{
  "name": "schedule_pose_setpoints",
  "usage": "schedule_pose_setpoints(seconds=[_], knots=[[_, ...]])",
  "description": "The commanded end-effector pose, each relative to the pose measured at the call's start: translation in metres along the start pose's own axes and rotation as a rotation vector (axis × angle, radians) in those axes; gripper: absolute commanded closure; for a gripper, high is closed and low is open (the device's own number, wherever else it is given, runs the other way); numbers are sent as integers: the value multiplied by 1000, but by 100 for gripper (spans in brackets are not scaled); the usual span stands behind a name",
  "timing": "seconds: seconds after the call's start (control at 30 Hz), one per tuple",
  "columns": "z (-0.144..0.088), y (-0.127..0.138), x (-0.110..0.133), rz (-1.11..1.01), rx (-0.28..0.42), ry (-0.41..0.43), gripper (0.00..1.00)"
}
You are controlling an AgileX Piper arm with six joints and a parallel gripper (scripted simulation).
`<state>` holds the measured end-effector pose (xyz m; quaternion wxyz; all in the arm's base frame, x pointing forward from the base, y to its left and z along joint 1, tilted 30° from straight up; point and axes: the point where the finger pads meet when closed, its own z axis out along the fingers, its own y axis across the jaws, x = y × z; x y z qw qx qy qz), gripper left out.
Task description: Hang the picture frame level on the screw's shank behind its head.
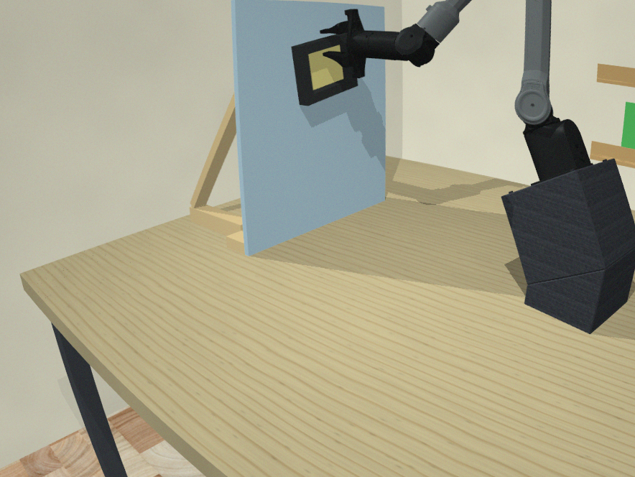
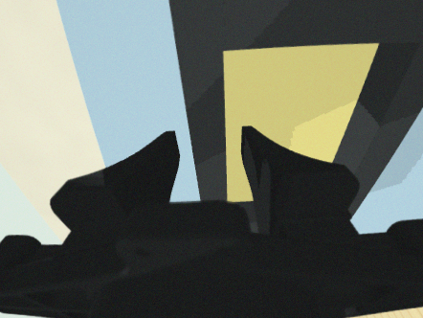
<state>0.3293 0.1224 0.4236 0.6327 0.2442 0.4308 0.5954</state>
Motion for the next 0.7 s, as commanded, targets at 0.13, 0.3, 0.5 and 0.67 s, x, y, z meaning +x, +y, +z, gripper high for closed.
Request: schedule_pose_setpoints(seconds=[0.13,0.3,0.5,0.67], knots=[[1,0,0,0,0,1,100],[1,0,0,0,0,1,100],[1,0,0,0,-1,0,100],[1,0,0,0,-1,0,100]])
